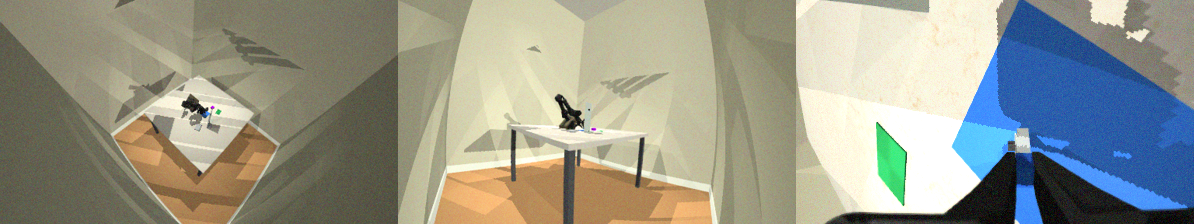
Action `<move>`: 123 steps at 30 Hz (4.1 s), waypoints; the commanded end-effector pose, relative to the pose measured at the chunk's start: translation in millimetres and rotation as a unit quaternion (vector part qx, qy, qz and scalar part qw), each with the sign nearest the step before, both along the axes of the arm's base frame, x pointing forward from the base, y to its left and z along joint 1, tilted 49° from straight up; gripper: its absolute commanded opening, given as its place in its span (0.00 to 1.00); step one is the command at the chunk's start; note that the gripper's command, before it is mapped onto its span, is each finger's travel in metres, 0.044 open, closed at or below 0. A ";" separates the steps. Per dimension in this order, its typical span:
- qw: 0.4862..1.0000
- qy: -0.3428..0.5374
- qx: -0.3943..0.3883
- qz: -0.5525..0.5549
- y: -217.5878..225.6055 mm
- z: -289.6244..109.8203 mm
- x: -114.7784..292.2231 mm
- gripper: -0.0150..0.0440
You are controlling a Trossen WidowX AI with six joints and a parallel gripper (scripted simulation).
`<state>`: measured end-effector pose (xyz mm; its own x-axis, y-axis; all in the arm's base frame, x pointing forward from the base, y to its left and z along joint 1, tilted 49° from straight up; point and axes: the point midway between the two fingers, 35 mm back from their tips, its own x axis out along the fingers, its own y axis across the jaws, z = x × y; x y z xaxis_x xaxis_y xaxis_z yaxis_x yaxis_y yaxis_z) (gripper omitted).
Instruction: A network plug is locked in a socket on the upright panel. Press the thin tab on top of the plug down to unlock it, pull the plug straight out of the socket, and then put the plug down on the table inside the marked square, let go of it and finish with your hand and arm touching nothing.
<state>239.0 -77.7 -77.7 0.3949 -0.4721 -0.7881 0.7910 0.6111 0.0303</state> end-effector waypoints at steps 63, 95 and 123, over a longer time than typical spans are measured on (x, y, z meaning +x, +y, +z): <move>1.000 0.003 0.004 0.000 26.5 26.7 -5.2 0.52; 1.000 0.005 0.007 0.000 57.1 52.8 0.3 0.52; 1.000 0.009 0.005 0.001 83.0 77.1 0.5 0.52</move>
<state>236.2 -0.3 -4.9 0.3777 -0.4656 -0.8004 0.7908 0.6119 0.0172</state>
